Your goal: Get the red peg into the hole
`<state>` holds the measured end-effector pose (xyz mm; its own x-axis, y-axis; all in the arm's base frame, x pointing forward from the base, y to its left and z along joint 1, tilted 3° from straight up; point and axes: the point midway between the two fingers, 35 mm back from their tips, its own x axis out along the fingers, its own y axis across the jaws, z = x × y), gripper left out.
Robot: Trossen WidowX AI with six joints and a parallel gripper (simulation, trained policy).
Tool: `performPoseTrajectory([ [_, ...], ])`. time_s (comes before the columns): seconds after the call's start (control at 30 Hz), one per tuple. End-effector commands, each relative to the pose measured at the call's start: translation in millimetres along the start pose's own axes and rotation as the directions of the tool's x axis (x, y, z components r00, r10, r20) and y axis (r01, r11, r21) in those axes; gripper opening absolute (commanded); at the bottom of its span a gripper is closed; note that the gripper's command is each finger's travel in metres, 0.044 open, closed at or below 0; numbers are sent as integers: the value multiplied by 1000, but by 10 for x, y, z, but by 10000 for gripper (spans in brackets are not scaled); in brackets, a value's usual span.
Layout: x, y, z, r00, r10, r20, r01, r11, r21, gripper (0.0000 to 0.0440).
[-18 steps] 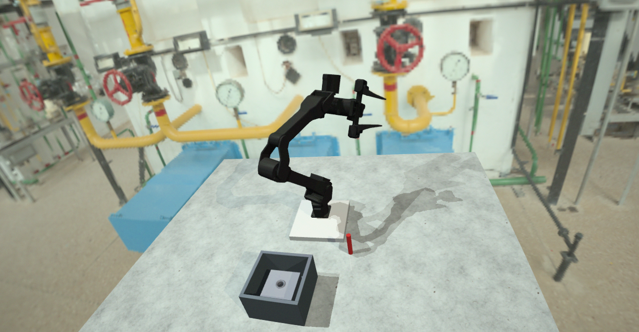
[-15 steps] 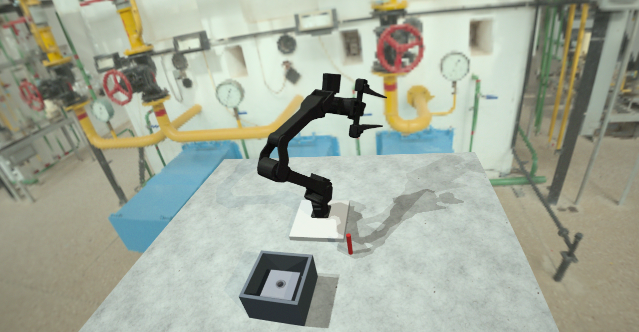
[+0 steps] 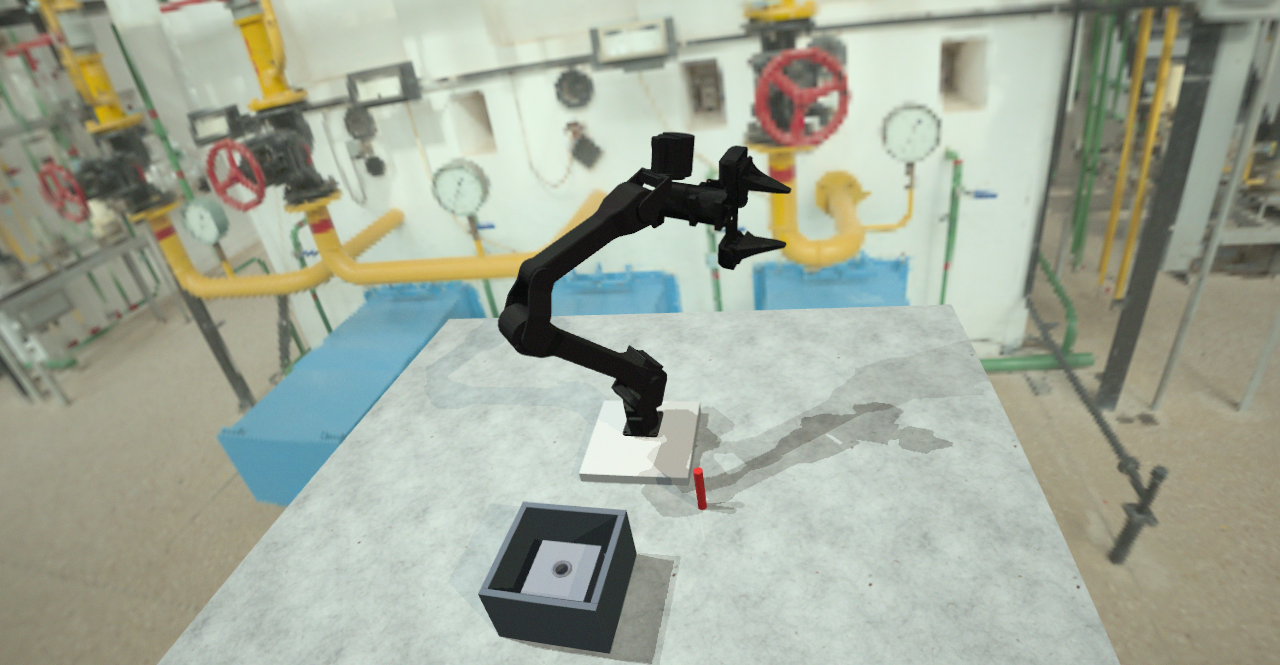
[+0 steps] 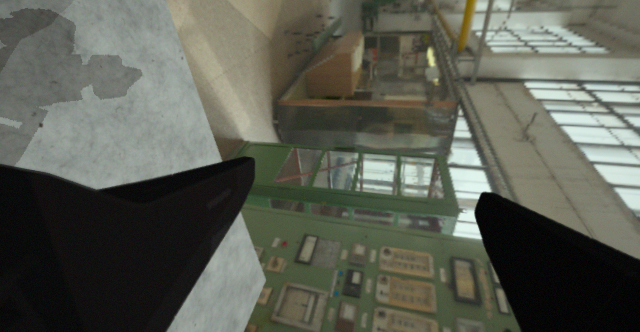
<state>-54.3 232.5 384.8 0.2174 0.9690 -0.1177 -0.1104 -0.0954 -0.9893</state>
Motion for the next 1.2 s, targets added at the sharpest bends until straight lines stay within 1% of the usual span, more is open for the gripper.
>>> performPoseTrajectory([
  [0.0, 66, -45, -94, 1000, 2, -17, -1, 994, 106, 440],
  [0.23, 243, -50, -345, 996, 31, -81, -2, 942, 336, 440],
  [0.37, 338, -14, -508, 991, 59, -123, 4, 889, 459, 440],
  [0.5, 422, 50, -679, 981, 96, -166, 17, 820, 572, 440],
  [0.67, 507, 156, -900, 964, 151, -220, 47, 717, 695, 440],
  [0.83, 564, 282, -1120, 939, 211, -271, 94, 599, 795, 440],
  [1.0, 592, 418, -1333, 909, 274, -315, 159, 471, 868, 440],
  [1.17, 592, 560, -1533, 873, 338, -352, 237, 337, 911, 440],
])
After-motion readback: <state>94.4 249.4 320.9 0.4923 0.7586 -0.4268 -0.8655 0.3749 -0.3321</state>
